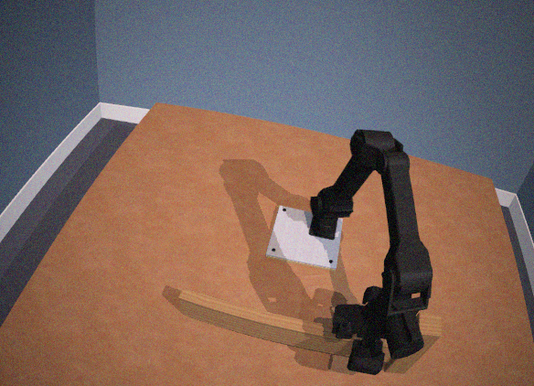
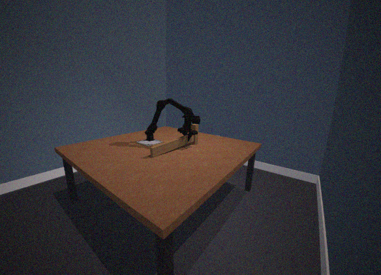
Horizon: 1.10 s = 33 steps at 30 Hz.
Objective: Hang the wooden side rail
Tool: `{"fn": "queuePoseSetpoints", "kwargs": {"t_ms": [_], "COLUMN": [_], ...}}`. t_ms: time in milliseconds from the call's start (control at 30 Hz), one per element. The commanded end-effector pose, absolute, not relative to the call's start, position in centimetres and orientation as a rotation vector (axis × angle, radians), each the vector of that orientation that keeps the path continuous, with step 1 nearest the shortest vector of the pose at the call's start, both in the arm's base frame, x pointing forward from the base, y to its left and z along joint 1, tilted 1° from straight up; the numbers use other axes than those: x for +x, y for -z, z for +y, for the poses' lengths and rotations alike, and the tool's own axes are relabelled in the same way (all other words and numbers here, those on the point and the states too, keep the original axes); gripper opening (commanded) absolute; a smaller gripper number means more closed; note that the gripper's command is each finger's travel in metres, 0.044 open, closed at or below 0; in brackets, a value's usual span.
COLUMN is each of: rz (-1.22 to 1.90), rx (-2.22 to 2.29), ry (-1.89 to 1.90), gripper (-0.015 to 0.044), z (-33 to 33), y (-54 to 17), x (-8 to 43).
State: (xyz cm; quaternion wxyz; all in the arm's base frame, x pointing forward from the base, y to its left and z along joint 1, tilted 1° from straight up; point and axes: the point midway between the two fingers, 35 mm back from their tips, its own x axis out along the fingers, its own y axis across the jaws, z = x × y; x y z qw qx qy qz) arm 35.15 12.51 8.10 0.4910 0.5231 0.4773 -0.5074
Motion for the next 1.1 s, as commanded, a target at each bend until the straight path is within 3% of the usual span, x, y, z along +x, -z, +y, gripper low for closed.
{"fn": "queuePoseSetpoints", "kwargs": {"t_ms": [0,1067], "rz": [1.160,1.160], "rx": [1.278,1.278], "ry": [1.223,1.223], "gripper": [0.0000,0.0000], "z": [12.79,12.98], "y": [-8.19,-8.07], "x": [35.15,35.02]}}
